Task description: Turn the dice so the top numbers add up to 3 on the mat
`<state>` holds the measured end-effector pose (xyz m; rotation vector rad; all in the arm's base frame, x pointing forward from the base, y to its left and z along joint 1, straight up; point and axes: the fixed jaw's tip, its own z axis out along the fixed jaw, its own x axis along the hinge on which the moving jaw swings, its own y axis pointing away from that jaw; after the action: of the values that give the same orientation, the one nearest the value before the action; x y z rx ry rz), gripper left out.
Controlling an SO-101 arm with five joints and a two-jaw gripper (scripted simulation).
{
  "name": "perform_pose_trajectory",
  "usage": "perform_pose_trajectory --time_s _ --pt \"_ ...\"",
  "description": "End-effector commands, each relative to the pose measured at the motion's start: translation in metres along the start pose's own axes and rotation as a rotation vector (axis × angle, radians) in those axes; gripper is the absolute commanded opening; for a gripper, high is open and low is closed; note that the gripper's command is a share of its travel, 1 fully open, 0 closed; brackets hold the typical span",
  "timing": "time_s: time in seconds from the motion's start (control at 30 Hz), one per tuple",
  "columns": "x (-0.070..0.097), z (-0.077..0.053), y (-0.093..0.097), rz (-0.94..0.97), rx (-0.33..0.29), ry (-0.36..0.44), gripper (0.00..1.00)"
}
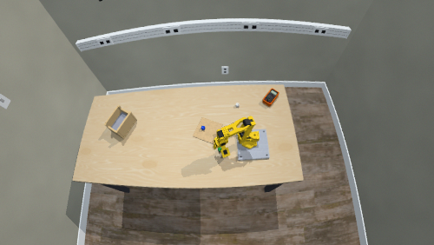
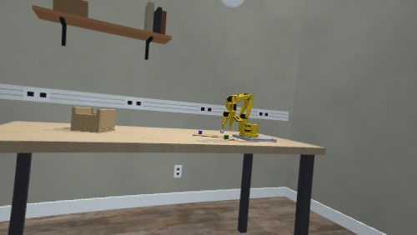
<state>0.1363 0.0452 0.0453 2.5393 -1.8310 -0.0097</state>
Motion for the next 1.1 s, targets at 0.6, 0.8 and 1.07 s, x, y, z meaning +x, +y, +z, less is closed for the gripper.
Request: perform_pose_trajectory --time_s 0.6,0.8,1.07 --pt "0.001 -0.014 -0.008 -0.003 0.105 -0.001 0.29" --pt "0.001 -0.035 -0.016 -0.003 0.274 0.0 0.29" --pt "0.001 -0.058 -0.02 -0.003 0.442 0.001 0.28"
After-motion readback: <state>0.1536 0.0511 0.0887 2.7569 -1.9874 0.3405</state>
